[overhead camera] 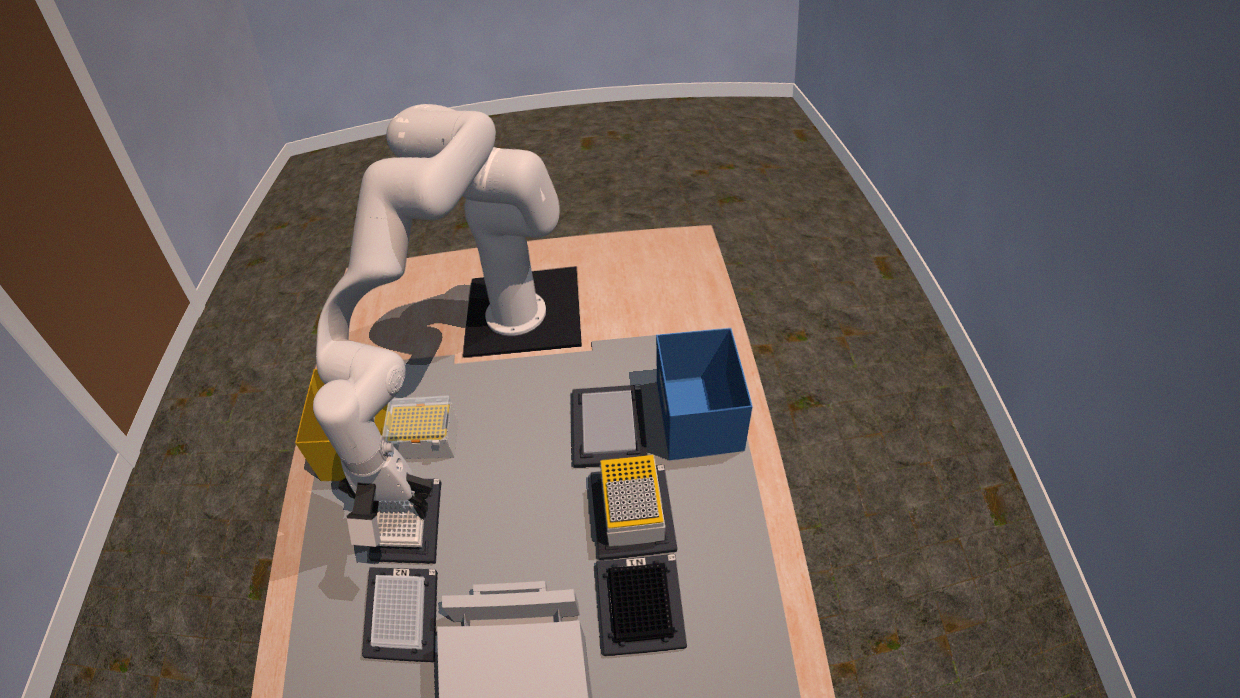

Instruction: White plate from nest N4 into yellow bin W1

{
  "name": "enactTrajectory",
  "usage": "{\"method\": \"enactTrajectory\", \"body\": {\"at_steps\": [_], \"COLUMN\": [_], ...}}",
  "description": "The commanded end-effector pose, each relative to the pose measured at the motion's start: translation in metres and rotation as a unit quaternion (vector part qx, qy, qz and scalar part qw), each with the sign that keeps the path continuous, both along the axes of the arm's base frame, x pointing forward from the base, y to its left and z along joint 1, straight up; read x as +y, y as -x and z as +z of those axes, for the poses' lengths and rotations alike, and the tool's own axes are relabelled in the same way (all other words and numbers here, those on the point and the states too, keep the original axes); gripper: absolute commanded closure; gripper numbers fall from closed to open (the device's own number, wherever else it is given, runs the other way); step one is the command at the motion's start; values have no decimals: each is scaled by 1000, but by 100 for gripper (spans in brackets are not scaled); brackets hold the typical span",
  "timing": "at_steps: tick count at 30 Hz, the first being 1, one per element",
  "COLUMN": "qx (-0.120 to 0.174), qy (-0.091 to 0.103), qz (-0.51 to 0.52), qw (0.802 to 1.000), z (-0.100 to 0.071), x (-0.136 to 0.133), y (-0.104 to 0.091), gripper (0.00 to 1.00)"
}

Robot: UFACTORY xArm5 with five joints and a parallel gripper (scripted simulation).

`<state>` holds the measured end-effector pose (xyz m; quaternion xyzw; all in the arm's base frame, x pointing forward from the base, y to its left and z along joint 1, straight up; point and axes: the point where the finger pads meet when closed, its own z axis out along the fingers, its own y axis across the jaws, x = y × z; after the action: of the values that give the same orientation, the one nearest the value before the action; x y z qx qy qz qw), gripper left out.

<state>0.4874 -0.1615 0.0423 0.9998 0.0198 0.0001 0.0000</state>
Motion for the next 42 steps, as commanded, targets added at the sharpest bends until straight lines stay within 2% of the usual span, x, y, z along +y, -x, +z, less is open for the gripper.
{"method": "enactTrajectory", "body": {"at_steps": [1, 18, 42], "qx": [-2, -2, -2], "qy": [1, 1, 1], "qz": [0, 0, 0], "qw": [1000, 1000, 1000], "z": [3, 11, 47], "x": [0, 0, 0], "y": [-1, -1, -1], "gripper": [100, 100, 100]}}
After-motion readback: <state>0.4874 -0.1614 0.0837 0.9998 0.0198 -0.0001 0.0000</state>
